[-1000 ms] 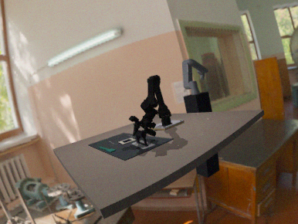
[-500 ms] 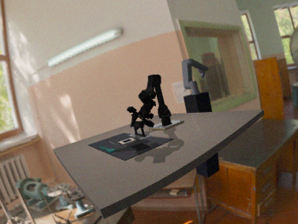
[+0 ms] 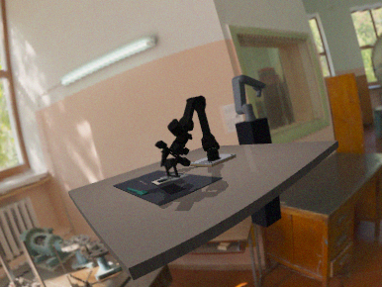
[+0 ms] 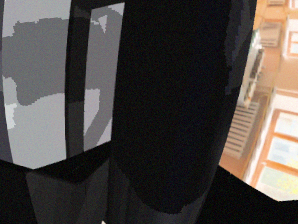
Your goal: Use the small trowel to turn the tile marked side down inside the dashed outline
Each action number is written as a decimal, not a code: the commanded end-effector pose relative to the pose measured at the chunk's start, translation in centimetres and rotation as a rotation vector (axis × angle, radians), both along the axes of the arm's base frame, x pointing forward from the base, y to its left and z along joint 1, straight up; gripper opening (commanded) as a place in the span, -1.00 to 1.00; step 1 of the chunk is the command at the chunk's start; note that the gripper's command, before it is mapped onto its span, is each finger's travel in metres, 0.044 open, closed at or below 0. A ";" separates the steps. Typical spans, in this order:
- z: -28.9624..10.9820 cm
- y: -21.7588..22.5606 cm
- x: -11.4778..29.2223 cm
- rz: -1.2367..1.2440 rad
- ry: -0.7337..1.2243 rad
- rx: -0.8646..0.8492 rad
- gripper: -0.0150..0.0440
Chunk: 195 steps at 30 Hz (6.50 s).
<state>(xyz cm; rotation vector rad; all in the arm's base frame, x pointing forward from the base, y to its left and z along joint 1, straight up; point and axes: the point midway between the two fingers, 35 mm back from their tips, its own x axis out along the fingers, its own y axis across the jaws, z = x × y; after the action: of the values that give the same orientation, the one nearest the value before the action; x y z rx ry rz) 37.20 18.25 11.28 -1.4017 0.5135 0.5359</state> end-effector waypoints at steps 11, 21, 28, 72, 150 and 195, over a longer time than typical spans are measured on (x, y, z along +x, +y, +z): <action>-1.6 0.0 0.4 0.009 -0.009 0.013 -0.49; -3.2 0.0 0.4 0.010 -0.008 0.013 -0.49; -3.9 0.0 0.4 0.010 -0.008 0.013 -0.49; -1.5 -5.1 0.3 0.008 -0.007 -0.094 -0.49; 4.2 -7.1 0.1 0.007 -0.008 -0.097 -0.49; 0.1 -1.0 -2.9 -0.275 0.185 -0.037 -0.49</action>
<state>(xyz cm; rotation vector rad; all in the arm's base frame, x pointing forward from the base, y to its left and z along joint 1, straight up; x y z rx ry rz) 34.51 16.63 11.32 -1.3155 0.8360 0.4700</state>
